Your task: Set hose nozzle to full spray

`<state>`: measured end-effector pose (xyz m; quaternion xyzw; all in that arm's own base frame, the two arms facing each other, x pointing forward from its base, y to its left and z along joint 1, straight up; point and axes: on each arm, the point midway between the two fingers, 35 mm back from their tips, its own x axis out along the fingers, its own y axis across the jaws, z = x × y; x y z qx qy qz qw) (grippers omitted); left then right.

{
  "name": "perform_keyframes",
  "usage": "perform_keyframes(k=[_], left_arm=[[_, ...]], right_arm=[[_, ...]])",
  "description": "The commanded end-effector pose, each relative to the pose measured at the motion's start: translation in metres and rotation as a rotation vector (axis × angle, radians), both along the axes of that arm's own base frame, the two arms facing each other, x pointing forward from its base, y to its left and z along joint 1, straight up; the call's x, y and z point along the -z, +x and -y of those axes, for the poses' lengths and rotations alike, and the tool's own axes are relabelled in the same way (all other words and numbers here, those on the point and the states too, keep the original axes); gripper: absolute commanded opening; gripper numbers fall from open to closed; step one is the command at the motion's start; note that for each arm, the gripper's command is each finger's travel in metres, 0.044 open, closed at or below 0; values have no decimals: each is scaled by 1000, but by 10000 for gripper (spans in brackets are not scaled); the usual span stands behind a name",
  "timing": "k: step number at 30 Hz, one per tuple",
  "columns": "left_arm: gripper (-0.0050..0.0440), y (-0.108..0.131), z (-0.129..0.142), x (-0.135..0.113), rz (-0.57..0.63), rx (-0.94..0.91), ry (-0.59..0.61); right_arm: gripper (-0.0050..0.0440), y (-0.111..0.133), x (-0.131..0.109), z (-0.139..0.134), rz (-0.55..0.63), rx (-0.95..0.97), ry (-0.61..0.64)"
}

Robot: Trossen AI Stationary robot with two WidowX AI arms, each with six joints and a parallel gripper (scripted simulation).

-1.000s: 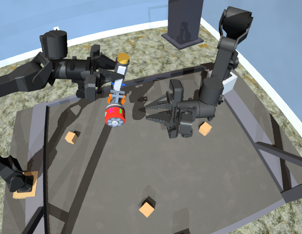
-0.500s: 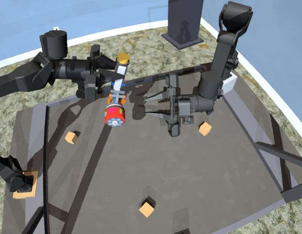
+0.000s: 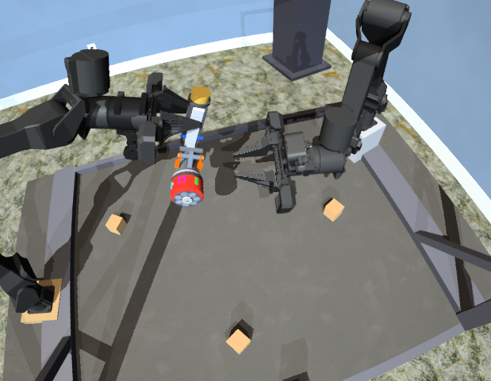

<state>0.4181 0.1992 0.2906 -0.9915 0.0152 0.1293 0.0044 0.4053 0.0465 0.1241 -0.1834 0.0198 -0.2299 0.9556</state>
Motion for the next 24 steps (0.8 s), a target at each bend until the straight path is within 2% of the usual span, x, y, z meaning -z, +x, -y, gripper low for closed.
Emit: perform_keyframes(k=[1,6,8,16,24], left_arm=[[167,-2,1,-16,33,0,19],[167,-2,1,-16,33,0,19],[167,-2,1,-16,33,0,19],[167,-2,1,-16,33,0,19],[167,-2,1,-16,33,0,19]], right_arm=[[175,-4,-9,6,75,-10,155],[175,-7,-11,11,153,-19,317],[175,-7,-11,12,167,-21,345],[175,-6,-11,11,156,-17,308],[175,5,-12,16,159,-17,309]])
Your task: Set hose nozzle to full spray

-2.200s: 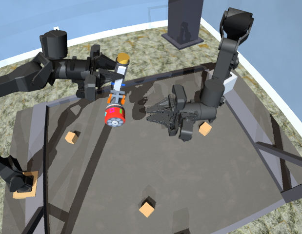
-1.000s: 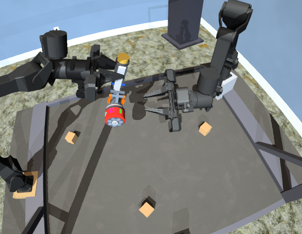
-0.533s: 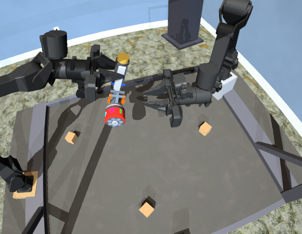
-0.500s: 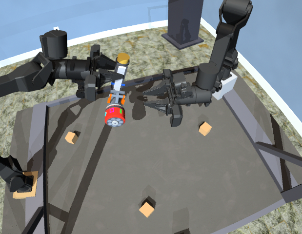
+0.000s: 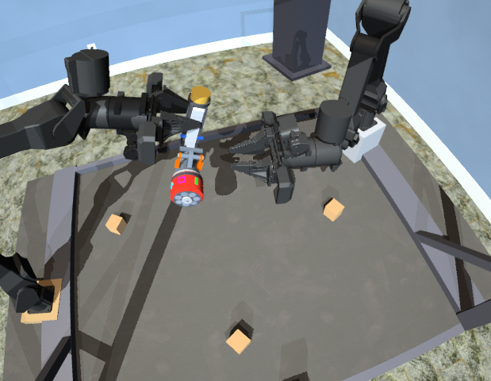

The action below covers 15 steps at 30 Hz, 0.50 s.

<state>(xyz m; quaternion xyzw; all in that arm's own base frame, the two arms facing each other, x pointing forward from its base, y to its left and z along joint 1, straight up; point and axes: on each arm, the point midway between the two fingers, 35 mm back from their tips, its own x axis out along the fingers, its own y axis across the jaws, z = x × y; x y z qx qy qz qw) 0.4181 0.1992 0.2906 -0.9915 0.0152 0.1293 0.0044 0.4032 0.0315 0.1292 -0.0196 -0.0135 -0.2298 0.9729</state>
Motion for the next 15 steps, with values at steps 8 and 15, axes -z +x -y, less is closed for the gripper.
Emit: perform_keyframes(k=[8,15], left_arm=[[167,-2,1,-16,33,0,19],[167,-2,1,-16,33,0,19]], right_arm=[[175,15,-7,5,21,0,5],[175,25,-7,9,21,0,5]])
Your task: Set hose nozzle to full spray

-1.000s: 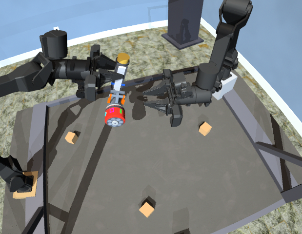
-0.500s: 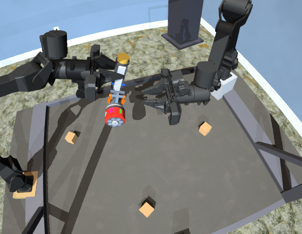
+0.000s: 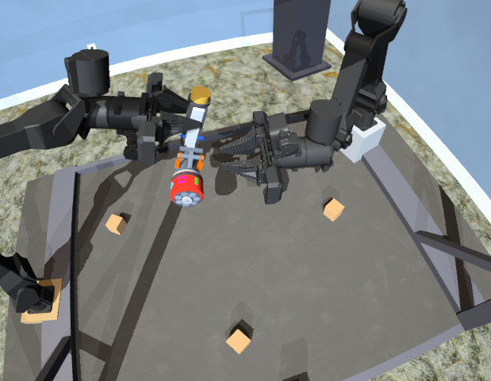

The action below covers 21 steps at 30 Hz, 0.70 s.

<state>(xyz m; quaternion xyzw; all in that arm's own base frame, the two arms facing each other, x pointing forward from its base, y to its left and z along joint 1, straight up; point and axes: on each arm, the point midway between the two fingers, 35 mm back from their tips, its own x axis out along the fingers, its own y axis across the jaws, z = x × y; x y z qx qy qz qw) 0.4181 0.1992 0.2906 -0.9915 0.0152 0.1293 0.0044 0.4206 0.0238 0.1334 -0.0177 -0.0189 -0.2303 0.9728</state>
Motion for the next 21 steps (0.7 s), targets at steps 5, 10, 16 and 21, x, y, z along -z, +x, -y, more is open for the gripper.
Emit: perform_keyframes(k=[5,10,16,21], left_arm=[[167,-2,1,-16,33,0,19],[167,-2,1,-16,33,0,19],[167,-2,1,-16,33,0,19],[167,-2,1,-16,33,0,19]], right_arm=[[175,15,-2,5,10,0,5],[175,18,-2,6,11,0,6],[175,26,-2,10,12,0,7],[175,34,-2,14,13,0,8]])
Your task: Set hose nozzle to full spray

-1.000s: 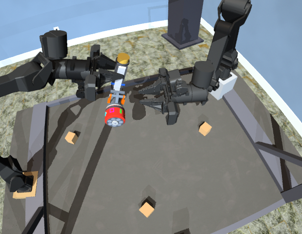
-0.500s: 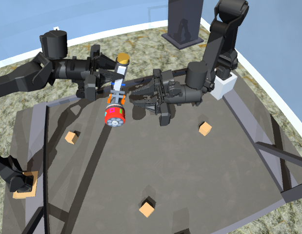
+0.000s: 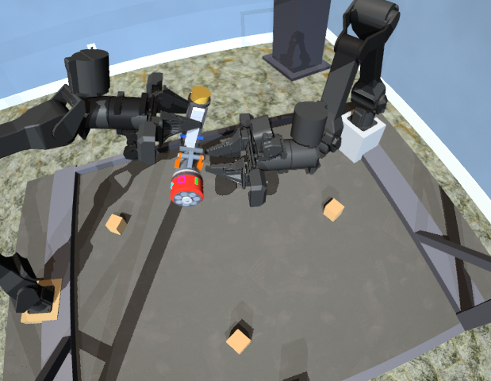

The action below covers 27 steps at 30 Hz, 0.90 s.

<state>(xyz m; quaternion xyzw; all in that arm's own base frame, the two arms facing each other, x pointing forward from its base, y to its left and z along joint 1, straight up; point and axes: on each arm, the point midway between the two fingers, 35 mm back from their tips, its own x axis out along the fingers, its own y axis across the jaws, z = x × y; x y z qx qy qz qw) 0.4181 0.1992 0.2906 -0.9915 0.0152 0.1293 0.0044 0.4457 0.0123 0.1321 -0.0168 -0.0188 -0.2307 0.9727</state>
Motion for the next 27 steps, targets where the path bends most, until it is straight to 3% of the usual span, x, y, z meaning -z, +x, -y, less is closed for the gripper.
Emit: perform_keyframes(k=[1,27], left_arm=[[167,-2,1,-16,33,0,19],[167,-2,1,-16,33,0,19]], right_arm=[[175,10,-4,3,13,0,6],[175,3,-5,13,19,-1,9]])
